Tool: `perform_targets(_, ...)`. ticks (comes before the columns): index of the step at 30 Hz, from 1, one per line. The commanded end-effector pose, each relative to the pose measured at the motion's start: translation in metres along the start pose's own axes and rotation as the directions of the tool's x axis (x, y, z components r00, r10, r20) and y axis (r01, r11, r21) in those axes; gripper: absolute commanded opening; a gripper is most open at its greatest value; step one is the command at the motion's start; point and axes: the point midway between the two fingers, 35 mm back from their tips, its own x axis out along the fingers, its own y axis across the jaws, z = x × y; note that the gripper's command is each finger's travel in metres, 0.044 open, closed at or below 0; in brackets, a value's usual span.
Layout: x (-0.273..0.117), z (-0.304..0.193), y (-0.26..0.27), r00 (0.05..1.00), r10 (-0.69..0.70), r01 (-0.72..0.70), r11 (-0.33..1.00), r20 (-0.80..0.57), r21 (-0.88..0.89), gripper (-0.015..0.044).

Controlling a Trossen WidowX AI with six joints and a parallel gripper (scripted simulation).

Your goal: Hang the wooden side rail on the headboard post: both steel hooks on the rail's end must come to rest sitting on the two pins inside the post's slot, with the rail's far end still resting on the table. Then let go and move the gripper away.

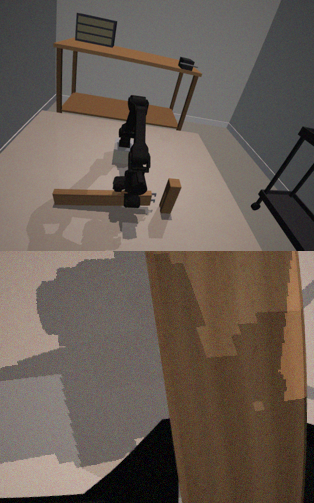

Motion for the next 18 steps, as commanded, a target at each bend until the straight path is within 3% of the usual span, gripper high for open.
perform_targets(1,-0.0006,-0.0012,0.0004,1.000,0.005,-0.005,1.000,-0.002,0.002,0.0000)
perform_targets(18,-0.0025,-0.0031,0.0014,1.000,0.005,-0.005,1.000,-0.003,0.002,0.0000)
